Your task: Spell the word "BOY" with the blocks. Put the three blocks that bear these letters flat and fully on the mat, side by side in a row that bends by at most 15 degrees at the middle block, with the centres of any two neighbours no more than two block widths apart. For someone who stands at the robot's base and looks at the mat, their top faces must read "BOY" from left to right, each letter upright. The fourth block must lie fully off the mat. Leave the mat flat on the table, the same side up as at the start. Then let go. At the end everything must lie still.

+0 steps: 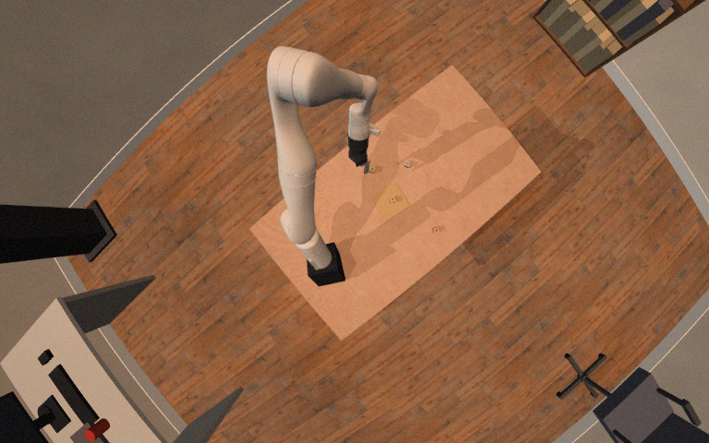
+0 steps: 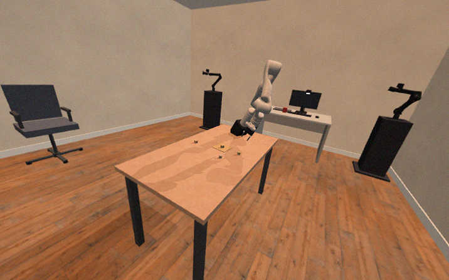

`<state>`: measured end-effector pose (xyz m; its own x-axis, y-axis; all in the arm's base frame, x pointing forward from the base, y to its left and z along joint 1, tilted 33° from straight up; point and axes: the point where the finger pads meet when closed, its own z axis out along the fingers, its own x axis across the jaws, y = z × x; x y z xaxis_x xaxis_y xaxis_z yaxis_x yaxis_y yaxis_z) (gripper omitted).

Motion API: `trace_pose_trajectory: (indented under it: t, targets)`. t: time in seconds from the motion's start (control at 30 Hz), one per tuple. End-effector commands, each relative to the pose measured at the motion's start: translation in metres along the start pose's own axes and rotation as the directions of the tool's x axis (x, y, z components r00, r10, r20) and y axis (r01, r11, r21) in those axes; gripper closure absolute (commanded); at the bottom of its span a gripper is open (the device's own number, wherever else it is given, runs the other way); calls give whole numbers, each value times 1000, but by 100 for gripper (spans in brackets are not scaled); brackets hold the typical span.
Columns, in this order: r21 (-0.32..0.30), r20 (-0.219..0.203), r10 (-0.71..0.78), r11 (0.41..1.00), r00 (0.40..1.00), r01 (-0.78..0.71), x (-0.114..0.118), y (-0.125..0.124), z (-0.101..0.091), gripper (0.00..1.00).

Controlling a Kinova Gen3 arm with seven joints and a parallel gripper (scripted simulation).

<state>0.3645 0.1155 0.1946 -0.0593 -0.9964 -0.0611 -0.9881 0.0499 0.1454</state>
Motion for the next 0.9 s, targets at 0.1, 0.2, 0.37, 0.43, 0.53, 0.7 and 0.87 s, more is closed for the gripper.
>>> trace_pose_trajectory:
  t: [0.1, 0.2, 0.37, 0.43, 0.53, 0.7, 0.87]
  targets:
    - [1, 0, 1, 1000, 1000, -1, 0, 0, -1, 0]
    - [1, 0, 1, 1000, 1000, -1, 0, 0, -1, 0]
    - [1, 0, 1, 1000, 1000, -1, 0, 0, -1, 0]
    - [1, 0, 1, 1000, 1000, -1, 0, 0, -1, 0]
    - [1, 0, 1, 1000, 1000, -1, 0, 0, -1, 0]
    - [2, 7, -2, 1000, 1000, 2, -1, 0, 1, 0]
    - [10, 47, -19, 1000, 999, 18, -5, -2, 8, 0]
